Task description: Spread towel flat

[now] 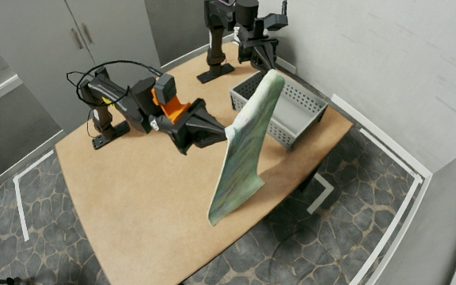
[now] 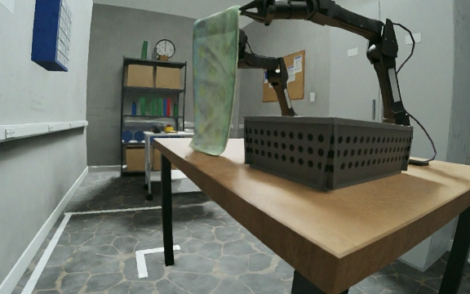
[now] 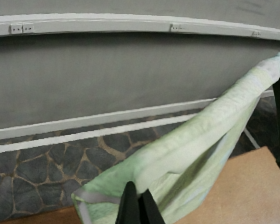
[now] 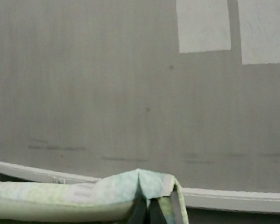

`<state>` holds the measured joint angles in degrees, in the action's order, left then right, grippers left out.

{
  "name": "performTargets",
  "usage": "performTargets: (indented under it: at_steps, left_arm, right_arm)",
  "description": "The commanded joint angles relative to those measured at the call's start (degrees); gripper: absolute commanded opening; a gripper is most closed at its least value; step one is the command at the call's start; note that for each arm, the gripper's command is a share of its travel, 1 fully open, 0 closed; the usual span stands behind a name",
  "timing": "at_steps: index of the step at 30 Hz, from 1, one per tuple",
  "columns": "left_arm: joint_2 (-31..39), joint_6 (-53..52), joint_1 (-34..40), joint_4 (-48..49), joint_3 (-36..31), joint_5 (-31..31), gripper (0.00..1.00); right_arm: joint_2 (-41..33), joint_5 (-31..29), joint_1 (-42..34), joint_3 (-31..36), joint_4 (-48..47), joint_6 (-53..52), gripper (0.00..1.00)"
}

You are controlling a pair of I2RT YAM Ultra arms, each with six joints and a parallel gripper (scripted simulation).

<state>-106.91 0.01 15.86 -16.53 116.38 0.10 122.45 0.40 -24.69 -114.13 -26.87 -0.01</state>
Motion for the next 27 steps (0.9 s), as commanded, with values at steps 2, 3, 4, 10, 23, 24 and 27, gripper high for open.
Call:
performTargets:
  at_steps: [2,3,4,10,23,24,27]
  left_arm:
    - [2.46,0.00,-0.40,2.72,-0.78,-0.75,0.00]
    - [2.47,0.00,-0.40,2.75,-0.58,-0.75,0.00]
    - [2.45,0.00,-0.40,2.75,-0.58,-0.75,0.00]
    - [2.35,-0.01,-0.41,1.96,-0.34,-0.74,0.00]
    - [2.35,-0.01,-0.41,1.96,-0.34,-0.74,0.00]
    - [2.35,-0.01,-0.41,1.96,-0.34,-0.74,0.00]
    - [2.35,-0.01,-0.41,1.96,-0.34,-0.74,0.00]
  right_arm:
    - [-2.52,-0.80,0.89,0.67,0.58,-0.09,0.00]
    - [-2.54,-0.80,0.89,0.47,0.31,-0.08,0.00]
    - [-2.54,-0.80,0.89,0.47,0.29,-0.08,0.00]
    - [-2.59,-0.80,0.90,0.55,0.27,-0.09,0.00]
    - [-2.60,-0.80,0.90,0.56,0.27,-0.09,0.00]
    - [-2.60,-0.80,0.90,0.56,0.27,-0.09,0.00]
    - [-2.60,-0.80,0.90,0.56,0.27,-0.09,0.00]
